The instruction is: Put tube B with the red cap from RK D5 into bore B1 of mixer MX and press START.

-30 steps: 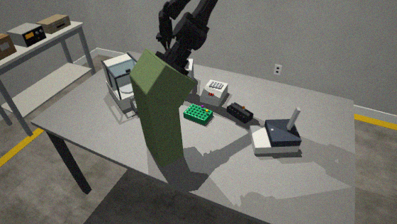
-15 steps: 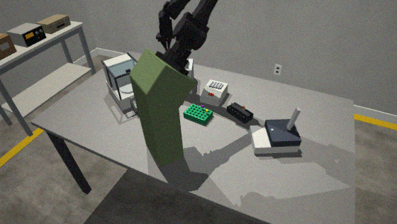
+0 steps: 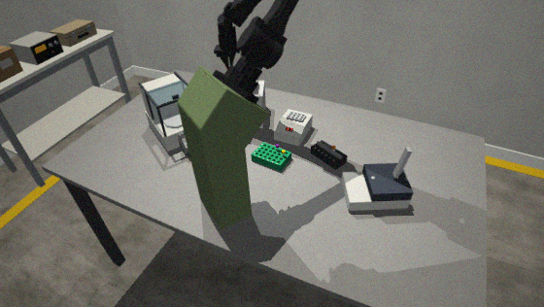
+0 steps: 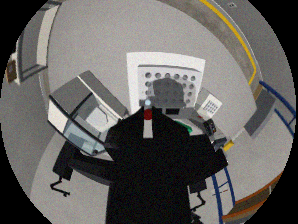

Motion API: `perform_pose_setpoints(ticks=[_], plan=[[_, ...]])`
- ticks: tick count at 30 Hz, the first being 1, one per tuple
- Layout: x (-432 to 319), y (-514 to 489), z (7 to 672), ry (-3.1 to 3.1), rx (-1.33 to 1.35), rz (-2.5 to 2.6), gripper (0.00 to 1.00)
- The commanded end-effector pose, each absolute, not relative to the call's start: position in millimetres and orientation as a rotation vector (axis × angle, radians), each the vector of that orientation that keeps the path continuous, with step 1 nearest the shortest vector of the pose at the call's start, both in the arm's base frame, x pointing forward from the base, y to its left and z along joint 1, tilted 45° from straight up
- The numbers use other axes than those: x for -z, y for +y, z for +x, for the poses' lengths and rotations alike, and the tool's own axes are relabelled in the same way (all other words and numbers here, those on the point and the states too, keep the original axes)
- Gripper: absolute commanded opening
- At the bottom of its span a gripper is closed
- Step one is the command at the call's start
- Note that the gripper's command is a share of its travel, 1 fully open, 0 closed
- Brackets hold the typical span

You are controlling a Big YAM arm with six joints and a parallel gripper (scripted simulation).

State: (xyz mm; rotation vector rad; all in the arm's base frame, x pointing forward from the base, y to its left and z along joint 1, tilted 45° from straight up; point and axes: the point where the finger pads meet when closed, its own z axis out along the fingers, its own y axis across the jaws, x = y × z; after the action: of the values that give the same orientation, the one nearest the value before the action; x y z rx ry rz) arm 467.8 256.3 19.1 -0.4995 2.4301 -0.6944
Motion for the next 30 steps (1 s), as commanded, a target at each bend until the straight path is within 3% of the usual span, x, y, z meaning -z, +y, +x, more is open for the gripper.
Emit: perform_pose_setpoints(ticks=[1,30], plan=[[-29,264,474,2.412,0.673,-0.489,0.09],[-41,263,482,2.406,0.667,-0.476,0.09]])
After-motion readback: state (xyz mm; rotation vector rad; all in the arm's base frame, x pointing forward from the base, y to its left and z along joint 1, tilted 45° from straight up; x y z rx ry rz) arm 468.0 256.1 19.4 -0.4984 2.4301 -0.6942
